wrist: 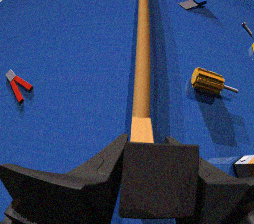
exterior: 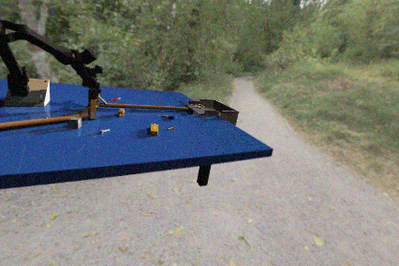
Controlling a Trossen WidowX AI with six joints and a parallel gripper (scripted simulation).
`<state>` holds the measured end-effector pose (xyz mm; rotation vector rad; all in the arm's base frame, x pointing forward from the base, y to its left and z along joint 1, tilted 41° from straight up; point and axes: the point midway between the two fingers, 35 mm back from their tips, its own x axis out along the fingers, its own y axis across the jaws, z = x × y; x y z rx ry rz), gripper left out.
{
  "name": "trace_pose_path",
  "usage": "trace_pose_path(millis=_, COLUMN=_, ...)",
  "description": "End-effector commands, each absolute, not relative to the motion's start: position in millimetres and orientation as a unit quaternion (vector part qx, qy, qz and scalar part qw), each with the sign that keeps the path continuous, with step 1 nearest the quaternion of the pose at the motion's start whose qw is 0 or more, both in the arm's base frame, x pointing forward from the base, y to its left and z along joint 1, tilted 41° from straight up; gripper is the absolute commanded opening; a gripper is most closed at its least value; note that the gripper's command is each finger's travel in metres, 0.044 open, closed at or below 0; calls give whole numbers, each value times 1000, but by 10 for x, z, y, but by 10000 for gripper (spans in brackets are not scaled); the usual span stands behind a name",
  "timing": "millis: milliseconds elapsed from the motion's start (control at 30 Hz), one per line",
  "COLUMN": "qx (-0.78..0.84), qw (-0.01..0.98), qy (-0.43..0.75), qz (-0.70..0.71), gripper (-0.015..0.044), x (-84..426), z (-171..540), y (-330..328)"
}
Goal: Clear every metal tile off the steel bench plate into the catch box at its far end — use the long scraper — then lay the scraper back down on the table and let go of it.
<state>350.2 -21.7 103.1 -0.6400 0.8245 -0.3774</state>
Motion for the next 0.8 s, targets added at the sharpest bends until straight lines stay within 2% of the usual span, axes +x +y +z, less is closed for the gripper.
trace_pose_path(millis=0, qx=-303, qw=851, qy=390, qz=-179, gripper=184, x=3514, z=1042, y=-214)
trace_pose_path(millis=333, qx=-303, qw=850, qy=391, qz=-179, gripper=440, x=3461, z=1089, y=-157)
trace_pose_path(millis=767, qx=-303, qw=850, qy=393, qz=-178, gripper=440, x=3242, z=1271, y=29)
